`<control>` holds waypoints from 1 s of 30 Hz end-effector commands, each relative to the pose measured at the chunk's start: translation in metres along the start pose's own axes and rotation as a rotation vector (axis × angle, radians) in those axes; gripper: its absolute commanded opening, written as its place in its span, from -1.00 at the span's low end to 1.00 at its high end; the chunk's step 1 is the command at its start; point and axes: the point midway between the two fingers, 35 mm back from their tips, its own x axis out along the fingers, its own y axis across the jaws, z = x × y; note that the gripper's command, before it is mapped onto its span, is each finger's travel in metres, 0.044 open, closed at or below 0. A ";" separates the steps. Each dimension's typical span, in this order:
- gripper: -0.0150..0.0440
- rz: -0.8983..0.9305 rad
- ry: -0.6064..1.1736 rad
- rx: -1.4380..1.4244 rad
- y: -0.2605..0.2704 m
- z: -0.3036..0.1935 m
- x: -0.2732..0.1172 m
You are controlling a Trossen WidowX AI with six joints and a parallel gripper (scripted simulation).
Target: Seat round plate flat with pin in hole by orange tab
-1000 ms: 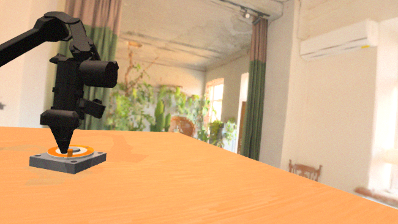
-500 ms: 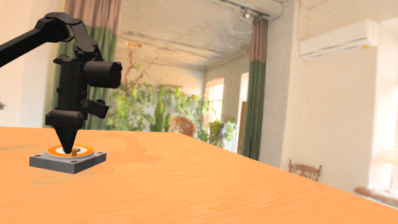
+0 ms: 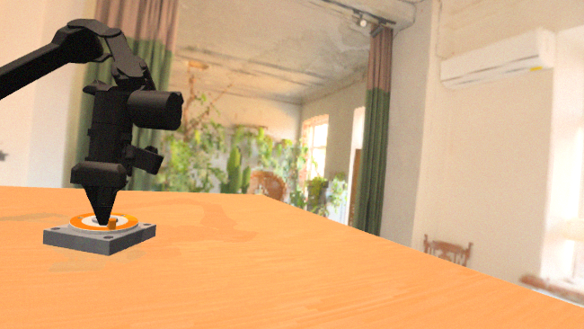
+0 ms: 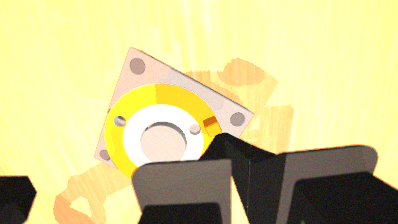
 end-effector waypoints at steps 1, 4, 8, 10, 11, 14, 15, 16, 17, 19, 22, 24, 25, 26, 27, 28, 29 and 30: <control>-0.49 0.000 -0.015 -0.018 0.002 0.008 0.000; -0.49 0.000 -0.015 -0.018 0.002 0.010 0.000; -0.49 0.000 -0.015 -0.018 0.004 0.014 0.000; -0.49 0.000 -0.015 -0.019 0.005 0.017 0.000; -0.49 0.000 -0.015 -0.019 0.006 0.018 0.000; -0.49 0.000 -0.015 -0.019 0.007 0.021 0.000; -0.49 0.000 -0.015 -0.019 0.008 0.022 0.000; -0.49 0.000 -0.015 -0.019 0.009 0.023 0.000; -0.49 0.000 -0.015 -0.019 0.009 0.024 0.000; -0.49 0.000 -0.015 -0.019 0.011 0.026 0.000; -0.49 0.001 -0.015 -0.019 0.013 0.029 -0.001; -0.49 0.001 -0.015 -0.019 0.015 0.030 -0.001; -0.49 0.001 -0.016 -0.019 0.016 0.031 -0.001; -0.49 0.001 -0.016 -0.019 0.017 0.032 -0.001; -0.49 0.001 -0.016 -0.019 0.018 0.033 -0.001; -0.49 0.001 -0.016 -0.019 0.019 0.034 -0.001; -0.49 0.001 -0.016 -0.019 0.020 0.035 -0.001; -0.49 0.001 -0.016 -0.019 0.021 0.036 -0.001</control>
